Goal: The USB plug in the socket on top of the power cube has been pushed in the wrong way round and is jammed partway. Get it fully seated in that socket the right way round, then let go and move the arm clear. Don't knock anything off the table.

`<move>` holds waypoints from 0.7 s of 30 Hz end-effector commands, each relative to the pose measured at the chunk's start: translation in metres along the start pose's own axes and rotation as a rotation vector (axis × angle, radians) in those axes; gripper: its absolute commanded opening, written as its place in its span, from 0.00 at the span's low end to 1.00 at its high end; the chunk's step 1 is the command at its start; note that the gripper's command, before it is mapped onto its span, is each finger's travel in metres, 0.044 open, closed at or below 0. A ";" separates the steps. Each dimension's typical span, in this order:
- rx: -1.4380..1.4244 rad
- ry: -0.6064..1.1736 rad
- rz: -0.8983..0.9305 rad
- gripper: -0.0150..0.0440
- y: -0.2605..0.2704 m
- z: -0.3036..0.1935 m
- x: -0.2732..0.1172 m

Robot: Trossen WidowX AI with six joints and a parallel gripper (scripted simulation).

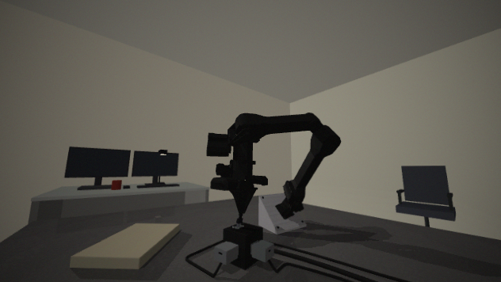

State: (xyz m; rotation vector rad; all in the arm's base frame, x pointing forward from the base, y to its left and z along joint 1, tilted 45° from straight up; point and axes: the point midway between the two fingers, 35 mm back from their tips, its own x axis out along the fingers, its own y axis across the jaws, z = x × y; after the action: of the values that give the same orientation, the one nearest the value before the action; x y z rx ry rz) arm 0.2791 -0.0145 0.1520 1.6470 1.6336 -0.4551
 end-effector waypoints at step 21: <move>0.004 0.004 0.003 0.25 0.000 0.000 0.003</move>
State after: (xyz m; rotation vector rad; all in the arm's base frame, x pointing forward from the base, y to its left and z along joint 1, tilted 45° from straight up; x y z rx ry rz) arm 0.2794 -0.0128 0.1502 1.6471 1.6335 -0.4550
